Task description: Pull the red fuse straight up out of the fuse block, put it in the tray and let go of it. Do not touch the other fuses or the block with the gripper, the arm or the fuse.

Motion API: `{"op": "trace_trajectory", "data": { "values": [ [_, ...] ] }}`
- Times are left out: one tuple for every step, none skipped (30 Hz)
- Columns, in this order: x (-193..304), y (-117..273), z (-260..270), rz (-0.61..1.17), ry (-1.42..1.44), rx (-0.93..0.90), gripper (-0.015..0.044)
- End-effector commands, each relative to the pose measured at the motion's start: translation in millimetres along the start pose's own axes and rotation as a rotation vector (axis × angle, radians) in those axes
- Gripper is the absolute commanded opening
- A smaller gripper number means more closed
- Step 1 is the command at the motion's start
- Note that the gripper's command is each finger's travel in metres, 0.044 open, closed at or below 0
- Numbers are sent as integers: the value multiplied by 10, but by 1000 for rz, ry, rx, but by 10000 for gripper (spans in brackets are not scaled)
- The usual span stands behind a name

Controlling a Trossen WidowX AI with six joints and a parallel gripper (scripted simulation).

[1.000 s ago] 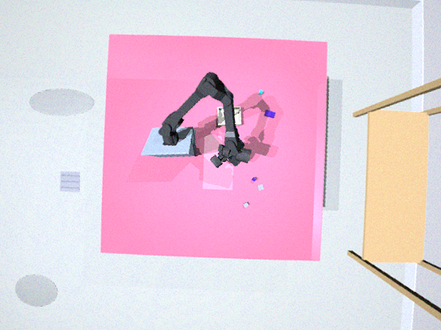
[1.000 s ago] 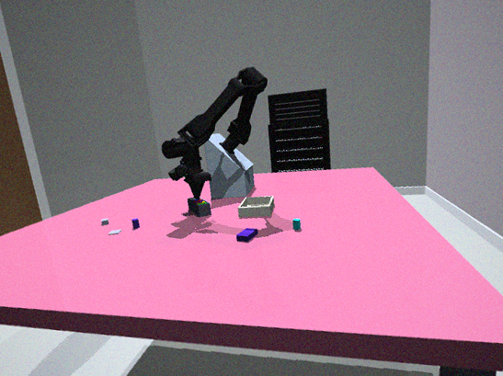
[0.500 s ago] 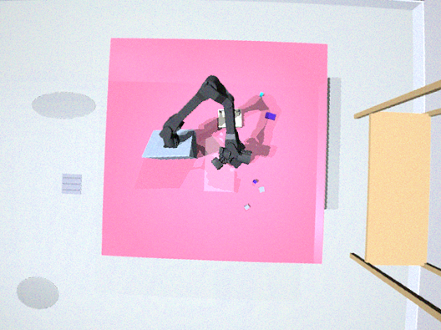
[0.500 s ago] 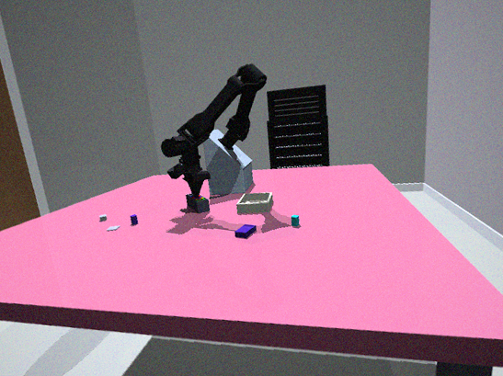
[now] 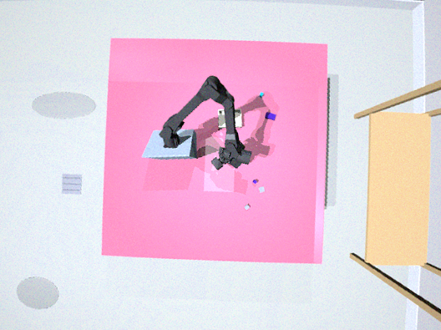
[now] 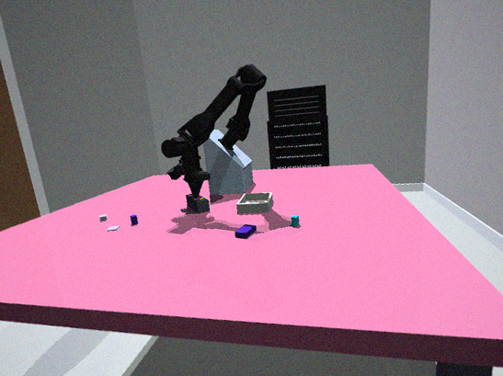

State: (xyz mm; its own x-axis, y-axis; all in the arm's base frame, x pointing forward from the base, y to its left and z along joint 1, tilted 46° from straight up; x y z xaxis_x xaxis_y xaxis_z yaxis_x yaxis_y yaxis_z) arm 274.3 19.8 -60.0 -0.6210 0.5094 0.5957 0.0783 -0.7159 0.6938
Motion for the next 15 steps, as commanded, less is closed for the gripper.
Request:
{"op": "trace_trajectory", "data": {
  "values": [
    [0,1,1,0,0,0,5],
    [0,1,1,0,0,0,0],
    [0,1,1,0,0,0,0],
    [0,1,1,0,0,0,0],
    [0,1,1,0,0,0,0],
    [0,4,1,0,0,0,0],
    [0,8,1,0,0,0,0],
    [-1,13,1,0,0,0,0],
    [-1,17,1,0,0,0,0],
    [-2,22,1,0,0,0,0],
    [-2,27,1,0,0,0,0],
    [-2,32,1,0,0,0,0],
    [-3,37,1,0,-1,0,0],
    [-3,41,1,0,-1,0,0],
    [-3,46,1,0,-1,0,0]
  ]
}}
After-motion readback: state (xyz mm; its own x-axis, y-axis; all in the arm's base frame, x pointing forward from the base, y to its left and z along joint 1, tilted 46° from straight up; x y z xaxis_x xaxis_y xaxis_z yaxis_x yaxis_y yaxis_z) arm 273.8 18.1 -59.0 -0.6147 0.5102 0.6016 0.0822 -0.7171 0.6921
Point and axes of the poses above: the point midway between the two fingers, 35 mm back from their tips, its own y axis back along the fingers, its own z axis across the jaws, x = y × z, the point moved 9 cm from there along y, back along the fingers, and after that the axes turned 5 degrees about -y, right-handed, at the moved point
